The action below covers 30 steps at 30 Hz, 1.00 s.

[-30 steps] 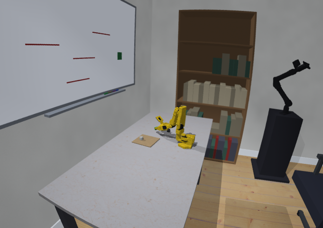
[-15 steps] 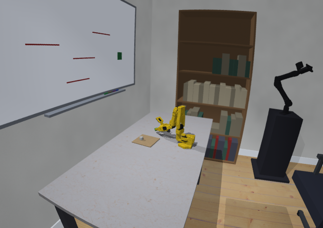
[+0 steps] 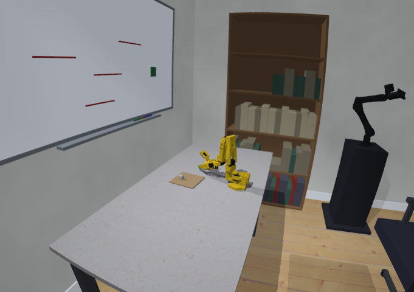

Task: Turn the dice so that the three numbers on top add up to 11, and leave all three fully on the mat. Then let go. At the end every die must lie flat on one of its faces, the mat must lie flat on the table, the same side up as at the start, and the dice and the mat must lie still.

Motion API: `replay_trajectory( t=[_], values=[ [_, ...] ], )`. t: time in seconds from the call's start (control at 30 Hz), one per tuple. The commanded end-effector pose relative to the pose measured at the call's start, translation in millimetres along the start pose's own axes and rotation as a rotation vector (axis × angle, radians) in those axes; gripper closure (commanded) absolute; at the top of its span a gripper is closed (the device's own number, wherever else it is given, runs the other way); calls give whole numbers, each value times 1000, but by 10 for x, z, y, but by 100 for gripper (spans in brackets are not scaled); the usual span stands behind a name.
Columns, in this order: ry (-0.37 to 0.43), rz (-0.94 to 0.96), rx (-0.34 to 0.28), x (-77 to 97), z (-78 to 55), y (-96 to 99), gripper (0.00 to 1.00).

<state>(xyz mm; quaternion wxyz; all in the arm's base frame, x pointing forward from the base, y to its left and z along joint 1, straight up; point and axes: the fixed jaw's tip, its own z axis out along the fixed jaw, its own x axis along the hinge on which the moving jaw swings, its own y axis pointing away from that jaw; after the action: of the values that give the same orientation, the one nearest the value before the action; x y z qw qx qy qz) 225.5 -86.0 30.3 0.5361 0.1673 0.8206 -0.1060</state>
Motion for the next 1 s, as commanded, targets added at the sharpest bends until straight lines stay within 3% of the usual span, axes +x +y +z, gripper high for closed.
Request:
replay_trajectory(
  t=[0.0,0.97],
  values=[
    [-51,-5,8,-96,31,-20,100],
    [-51,-5,8,1,73,-20,100]
  ],
)
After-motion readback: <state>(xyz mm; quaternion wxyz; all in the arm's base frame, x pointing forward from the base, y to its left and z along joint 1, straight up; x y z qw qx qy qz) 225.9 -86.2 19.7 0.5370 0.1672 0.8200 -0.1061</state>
